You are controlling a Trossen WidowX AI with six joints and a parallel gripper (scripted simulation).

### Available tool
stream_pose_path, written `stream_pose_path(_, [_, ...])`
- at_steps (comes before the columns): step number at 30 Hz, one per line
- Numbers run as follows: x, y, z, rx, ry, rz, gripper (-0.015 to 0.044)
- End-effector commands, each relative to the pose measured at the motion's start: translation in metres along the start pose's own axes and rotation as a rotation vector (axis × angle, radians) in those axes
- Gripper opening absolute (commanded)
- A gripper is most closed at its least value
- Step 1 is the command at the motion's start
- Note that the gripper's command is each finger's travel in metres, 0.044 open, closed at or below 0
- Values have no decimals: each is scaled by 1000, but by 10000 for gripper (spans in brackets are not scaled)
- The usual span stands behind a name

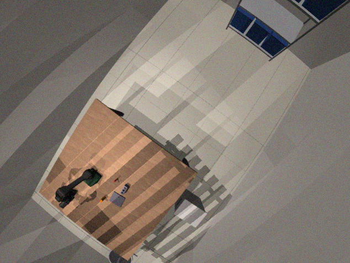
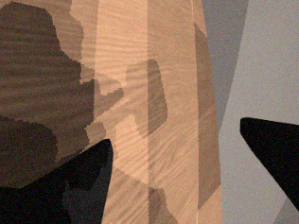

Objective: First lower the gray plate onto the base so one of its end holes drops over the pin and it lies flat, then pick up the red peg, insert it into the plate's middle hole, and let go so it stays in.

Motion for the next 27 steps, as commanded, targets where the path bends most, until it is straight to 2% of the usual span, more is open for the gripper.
stream_pose_path(1, [1, 0, 0, 7, -1, 2, 426])
stream_pose_path(2, [4, 1, -1, 29, -3, 9, 440])
stream_pose_path(11, [33, 7, -27, 432, -5, 145, 440])
stream_pose_path(20, [26, -13, -79, 851, 51, 294, 440])
stream_pose_path(27, [25, -19, -84, 881, 60, 303, 440])
Point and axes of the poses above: the point midway between the two fingers, 35 mm back from their tips, its own y axis out along the fingers, its own z axis across the jaws, x = y × z, the point moved 1 cm from there along -y, back along the fingers, and after that the axes turned 9 degrees about y, right-handed, at the moved point
